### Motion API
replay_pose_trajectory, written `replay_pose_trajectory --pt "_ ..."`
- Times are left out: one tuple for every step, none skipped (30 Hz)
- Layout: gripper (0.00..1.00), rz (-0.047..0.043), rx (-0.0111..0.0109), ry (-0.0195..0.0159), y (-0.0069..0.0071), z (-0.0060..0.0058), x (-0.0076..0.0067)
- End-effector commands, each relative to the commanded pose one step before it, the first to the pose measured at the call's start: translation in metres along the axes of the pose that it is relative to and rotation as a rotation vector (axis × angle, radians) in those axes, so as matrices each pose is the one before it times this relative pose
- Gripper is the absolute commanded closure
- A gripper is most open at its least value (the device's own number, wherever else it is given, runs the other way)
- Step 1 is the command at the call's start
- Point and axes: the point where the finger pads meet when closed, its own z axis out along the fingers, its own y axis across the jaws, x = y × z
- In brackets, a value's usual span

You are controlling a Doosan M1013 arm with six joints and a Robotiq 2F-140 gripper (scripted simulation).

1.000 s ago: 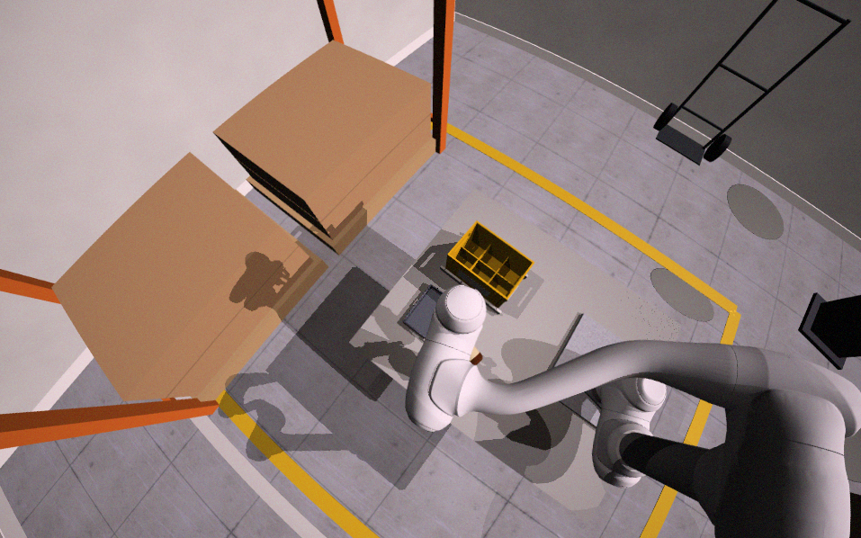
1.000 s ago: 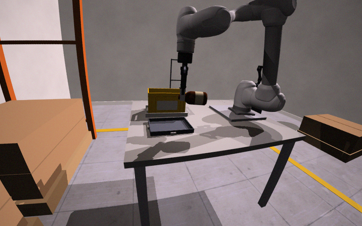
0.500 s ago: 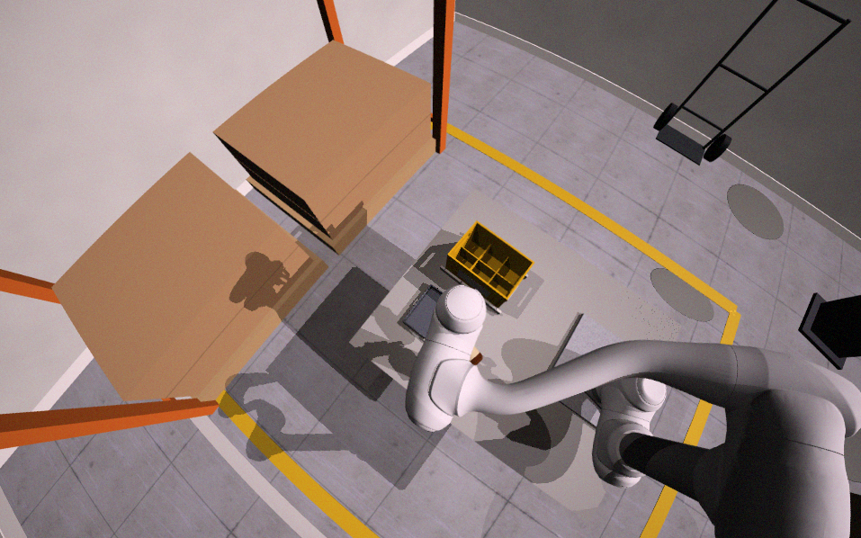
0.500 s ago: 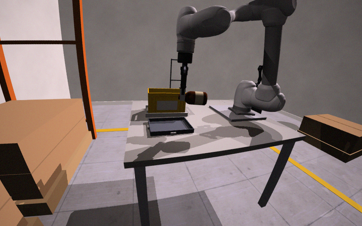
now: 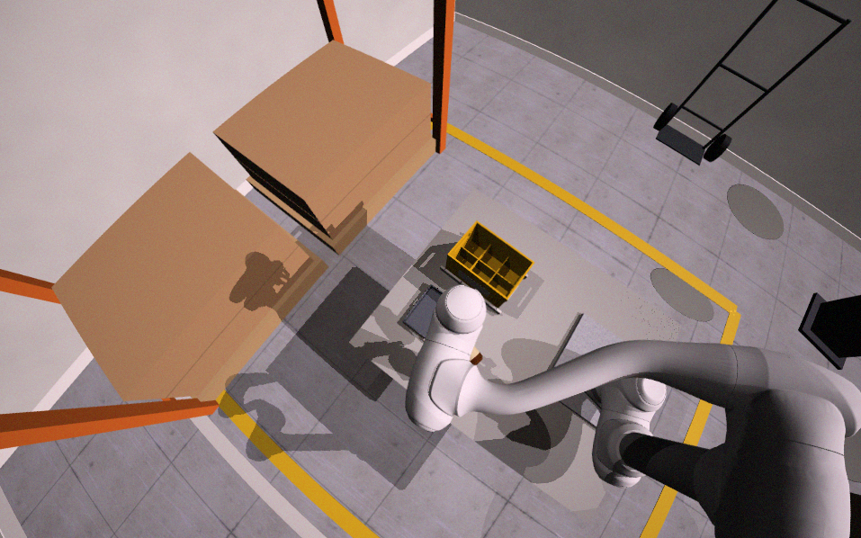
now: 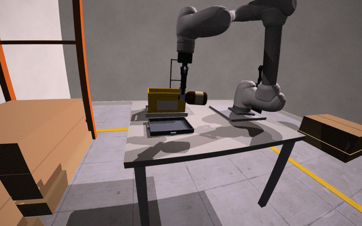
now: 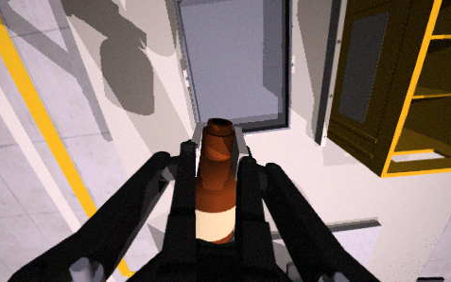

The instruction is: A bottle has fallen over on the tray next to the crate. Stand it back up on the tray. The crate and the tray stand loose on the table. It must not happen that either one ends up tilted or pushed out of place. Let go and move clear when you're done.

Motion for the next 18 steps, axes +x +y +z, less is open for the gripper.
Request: replay_pose_trajectory --pt "0.9 0.00444 0.0002 -0.00001 0.00001 -0.00012 -0.00003" --pt "0.9 0.00426 0.0 0.0 0.0 0.0 0.0" --pt "0.9 0.00587 0.0 0.0 0.0 0.0 0.0" --pt "0.9 0.0 0.0 0.0 0.0 0.0 0.0" --pt "0.9 0.0 0.0 0.0 0.0 0.0 0.0" --pt "0.9 0.00754 0.0 0.0 0.0 0.0 0.0" --pt "0.9 0.0092 0.0 0.0 0.0 0.0 0.0" --pt "0.9 0.01079 0.0 0.0 0.0 0.0 0.0" --pt "0.9 0.01225 0.0 0.0 0.0 0.0 0.0" --pt "0.9 0.01354 0.0 0.0 0.0 0.0 0.0" --pt "0.9 0.01462 0.0 0.0 0.0 0.0 0.0" --pt "0.9 0.01545 0.0 0.0 0.0 0.0 0.0" --pt "0.9 0.01603 0.0 0.0 0.0 0.0 0.0" --pt "0.9 0.01631 0.0 0.0 0.0 0.0 0.0" --pt "0.9 0.01631 0.0 0.0 0.0 0.0 0.0" --pt "0.9 0.01603 0.0 0.0 0.0 0.0 0.0" --pt "0.9 0.01545 0.0 0.0 0.0 0.0 0.0" --pt "0.9 0.01462 0.0 0.0 0.0 0.0 0.0"
